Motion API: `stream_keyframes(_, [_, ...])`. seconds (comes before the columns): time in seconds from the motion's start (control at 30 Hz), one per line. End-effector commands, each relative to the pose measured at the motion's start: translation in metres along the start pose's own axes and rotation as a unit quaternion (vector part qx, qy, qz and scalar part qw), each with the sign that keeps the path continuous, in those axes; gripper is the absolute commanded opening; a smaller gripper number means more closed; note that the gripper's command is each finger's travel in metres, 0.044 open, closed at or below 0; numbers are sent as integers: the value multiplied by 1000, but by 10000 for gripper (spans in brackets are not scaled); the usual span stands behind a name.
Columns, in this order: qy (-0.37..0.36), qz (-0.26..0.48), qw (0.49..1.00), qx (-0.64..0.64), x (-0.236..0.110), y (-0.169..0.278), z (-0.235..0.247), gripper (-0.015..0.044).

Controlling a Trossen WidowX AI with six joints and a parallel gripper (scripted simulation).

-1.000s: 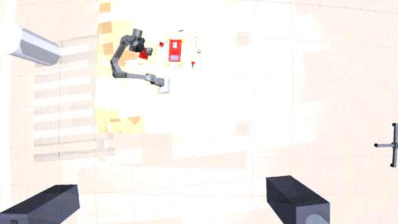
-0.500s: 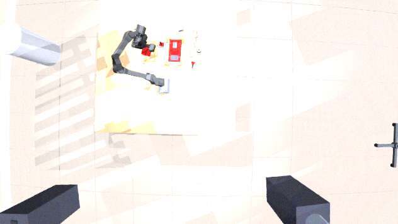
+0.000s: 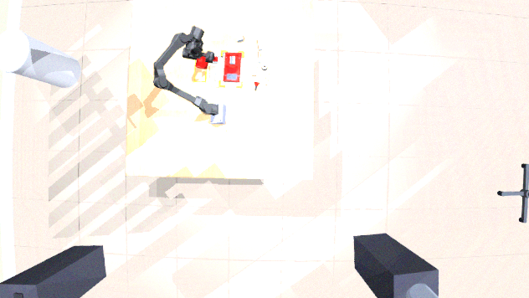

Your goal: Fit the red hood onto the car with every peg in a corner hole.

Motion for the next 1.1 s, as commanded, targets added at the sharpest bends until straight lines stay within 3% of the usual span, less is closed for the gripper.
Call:
stream_keyframes(0.0, [2,1,1000,-8,1,-11,-13,0])
stream_keyframes(1.07, [0,3,998,-61,5,-77,-129,0])
Point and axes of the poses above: the point midway between the two fingers, 35 mm back from their tips, its own x axis out along the fingers, its own z axis across the jaws, y = z × x, the point moved 4 cm from there along -x, back along the fingers, and after that the axes turned 4 degrees about x, right-handed, at the moved point
